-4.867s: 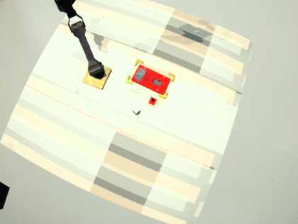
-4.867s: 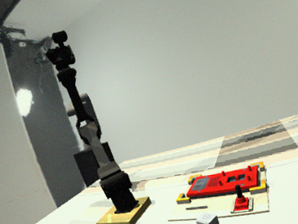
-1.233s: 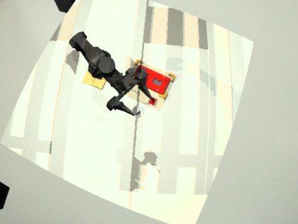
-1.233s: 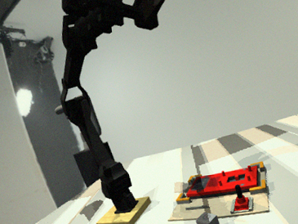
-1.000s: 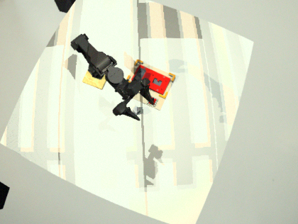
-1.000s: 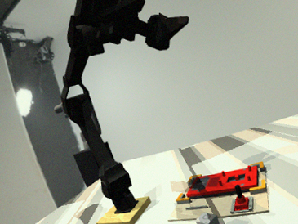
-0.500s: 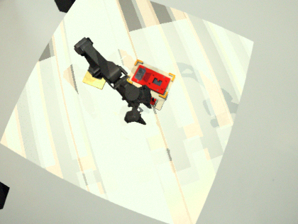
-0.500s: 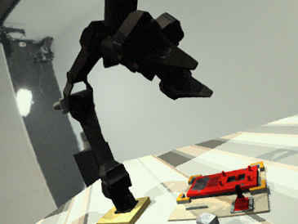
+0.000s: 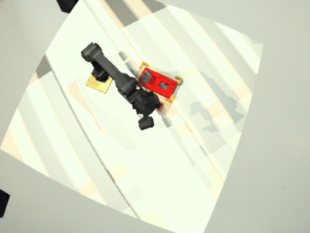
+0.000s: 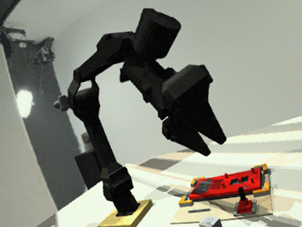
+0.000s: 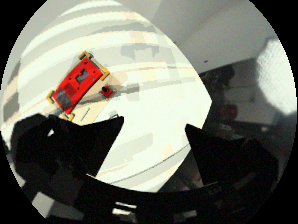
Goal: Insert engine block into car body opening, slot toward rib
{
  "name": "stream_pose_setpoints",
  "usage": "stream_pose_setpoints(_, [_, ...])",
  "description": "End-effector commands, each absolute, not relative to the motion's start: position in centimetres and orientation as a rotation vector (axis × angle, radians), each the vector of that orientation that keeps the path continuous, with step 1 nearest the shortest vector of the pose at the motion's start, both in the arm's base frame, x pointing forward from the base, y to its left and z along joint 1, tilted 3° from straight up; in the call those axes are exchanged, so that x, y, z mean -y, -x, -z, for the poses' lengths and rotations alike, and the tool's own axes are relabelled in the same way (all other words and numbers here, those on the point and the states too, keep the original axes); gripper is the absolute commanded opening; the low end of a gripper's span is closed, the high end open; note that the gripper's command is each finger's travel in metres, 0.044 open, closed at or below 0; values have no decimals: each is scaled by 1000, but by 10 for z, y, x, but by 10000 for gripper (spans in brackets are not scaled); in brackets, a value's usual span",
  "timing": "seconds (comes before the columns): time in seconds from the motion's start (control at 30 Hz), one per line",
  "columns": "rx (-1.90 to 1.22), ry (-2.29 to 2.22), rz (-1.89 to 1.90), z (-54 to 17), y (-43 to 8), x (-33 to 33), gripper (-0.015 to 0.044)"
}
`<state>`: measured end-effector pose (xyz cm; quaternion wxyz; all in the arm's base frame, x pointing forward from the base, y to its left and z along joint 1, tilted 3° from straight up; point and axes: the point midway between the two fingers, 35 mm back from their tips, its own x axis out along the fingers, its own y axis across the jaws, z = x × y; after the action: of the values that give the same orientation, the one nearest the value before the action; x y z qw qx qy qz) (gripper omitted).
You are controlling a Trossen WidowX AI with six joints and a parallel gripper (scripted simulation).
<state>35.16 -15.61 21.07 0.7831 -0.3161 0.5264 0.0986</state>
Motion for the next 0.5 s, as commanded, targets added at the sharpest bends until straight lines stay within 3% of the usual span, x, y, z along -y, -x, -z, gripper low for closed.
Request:
stream_pose_setpoints(0.0, [-1203, 720, -303, -193, -344, 151, 440])
stream_pose_setpoints(0.47, [-1413, 837, -745, -134, -306, 130, 440])
